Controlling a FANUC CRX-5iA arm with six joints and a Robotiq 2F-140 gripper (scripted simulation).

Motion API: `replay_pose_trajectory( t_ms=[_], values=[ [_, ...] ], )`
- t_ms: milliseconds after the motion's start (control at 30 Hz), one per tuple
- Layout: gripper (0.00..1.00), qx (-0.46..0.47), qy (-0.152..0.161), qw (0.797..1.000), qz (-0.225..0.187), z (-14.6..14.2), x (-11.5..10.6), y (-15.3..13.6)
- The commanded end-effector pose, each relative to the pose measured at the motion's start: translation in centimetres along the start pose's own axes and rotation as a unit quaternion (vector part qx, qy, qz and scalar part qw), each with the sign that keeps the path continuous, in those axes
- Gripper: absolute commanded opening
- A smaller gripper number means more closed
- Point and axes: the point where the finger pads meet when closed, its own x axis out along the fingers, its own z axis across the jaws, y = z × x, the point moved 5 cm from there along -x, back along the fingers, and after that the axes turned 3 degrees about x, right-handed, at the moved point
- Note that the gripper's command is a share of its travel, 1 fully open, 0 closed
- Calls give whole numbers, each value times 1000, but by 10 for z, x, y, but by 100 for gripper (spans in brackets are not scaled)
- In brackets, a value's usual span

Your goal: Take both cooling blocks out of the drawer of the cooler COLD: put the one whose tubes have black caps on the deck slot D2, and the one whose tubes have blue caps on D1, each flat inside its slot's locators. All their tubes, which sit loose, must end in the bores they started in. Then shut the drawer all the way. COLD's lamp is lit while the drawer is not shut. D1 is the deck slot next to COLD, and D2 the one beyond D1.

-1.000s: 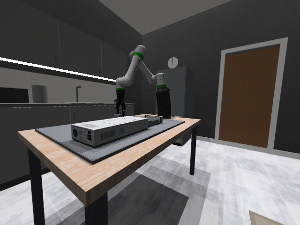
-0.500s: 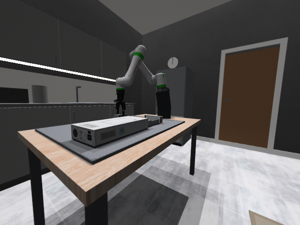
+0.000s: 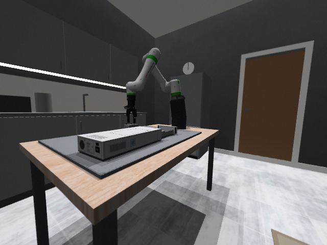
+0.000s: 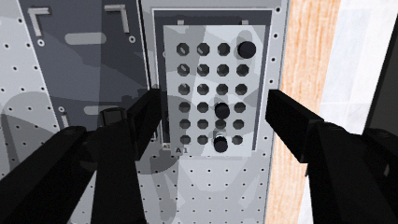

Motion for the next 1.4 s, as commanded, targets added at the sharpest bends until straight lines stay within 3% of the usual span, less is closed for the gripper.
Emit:
replay_pose_trajectory(
  t_ms=[0,1367],
  values=[
    [66,0,0,1000,0,0,-10,0],
    [66,0,0,1000,0,0,-57,0]
  ],
)
